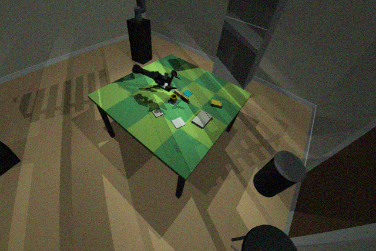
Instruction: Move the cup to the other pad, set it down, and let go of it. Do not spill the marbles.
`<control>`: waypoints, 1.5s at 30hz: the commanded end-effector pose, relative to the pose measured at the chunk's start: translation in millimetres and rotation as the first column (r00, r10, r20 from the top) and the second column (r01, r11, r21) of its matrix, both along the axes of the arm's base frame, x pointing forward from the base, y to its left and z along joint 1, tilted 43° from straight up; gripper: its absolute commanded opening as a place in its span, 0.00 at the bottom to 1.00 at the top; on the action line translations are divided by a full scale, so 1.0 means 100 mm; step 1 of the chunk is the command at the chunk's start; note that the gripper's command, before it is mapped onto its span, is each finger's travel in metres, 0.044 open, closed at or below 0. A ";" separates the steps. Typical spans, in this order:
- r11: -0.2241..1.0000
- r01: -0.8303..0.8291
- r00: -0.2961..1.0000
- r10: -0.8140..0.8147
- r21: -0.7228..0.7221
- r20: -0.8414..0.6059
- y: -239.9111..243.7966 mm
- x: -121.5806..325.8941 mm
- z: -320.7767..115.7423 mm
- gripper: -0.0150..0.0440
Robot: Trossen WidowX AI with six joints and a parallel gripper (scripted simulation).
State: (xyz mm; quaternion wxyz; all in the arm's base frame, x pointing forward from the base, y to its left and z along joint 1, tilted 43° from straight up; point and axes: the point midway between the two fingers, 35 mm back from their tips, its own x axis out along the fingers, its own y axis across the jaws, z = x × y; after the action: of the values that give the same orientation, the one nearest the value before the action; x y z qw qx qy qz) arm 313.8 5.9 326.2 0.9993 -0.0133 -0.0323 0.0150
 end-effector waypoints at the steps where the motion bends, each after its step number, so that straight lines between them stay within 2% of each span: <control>1: 1.000 0.005 1.000 -0.005 -0.005 -0.018 0.00 0.02 -0.03 0.89; 2: 1.000 0.020 0.997 -0.021 -0.021 -0.071 -0.02 0.06 -0.14 0.84; 4: 0.993 0.057 0.960 -0.081 -0.099 -0.267 -0.06 0.17 -0.52 0.75; 7: 0.962 0.043 0.812 -0.191 -0.269 -0.552 -0.13 0.16 -1.13 0.62; 9: 0.934 -0.003 0.707 -0.250 -0.357 -0.661 -0.17 0.09 -1.39 0.54; 14: 0.823 -0.223 0.401 -0.412 -0.523 -0.819 -0.28 -0.25 -1.86 0.54; 17: 0.711 -0.426 0.195 -0.532 -0.559 -0.824 -0.37 -0.52 -2.00 0.54; 19: 0.603 -0.597 0.050 -0.630 -0.529 -0.775 -0.45 -0.73 -2.01 0.54; 21: 0.513 -0.705 -0.013 -0.699 -0.489 -0.715 -0.50 -0.79 -1.97 0.54; 23: 0.480 -0.758 -0.063 -0.727 -0.441 -0.684 -0.53 -0.89 -1.93 0.54; 45: 0.476 -0.764 -0.068 -0.731 -0.436 -0.679 -0.54 -0.88 -1.93 0.54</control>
State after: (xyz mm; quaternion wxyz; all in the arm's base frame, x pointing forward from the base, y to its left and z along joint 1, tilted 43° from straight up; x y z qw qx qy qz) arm 224.6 -47.4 132.7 0.4763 -0.5000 0.7216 0.0494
